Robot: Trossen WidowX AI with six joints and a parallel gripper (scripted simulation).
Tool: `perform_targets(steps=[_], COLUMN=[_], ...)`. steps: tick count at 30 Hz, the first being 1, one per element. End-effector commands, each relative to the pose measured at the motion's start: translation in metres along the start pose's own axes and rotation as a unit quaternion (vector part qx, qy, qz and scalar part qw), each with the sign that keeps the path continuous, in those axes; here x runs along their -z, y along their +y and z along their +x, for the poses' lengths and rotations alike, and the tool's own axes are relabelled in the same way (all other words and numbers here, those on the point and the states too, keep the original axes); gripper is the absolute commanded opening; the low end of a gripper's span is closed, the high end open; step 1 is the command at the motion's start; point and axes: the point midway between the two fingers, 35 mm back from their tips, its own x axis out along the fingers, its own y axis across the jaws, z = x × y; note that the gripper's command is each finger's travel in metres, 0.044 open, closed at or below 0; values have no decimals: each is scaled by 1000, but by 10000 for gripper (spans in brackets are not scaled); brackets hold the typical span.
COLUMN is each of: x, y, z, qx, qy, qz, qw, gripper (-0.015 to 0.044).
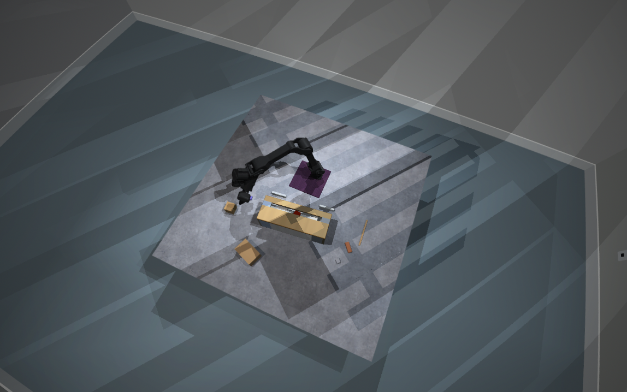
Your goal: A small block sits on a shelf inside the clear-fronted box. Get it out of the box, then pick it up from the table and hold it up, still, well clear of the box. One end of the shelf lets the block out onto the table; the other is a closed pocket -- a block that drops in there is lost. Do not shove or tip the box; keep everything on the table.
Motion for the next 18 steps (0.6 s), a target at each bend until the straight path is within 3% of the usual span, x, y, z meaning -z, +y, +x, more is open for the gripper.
perform_targets(steps=[1,8,18], x=[53,112,222], y=[32,41,33], z=[-26,-58,-116], qx=[5,53,225], qy=[81,178,350], qz=[42,100,138], qw=[996,978,899], gripper=[400,400,400])
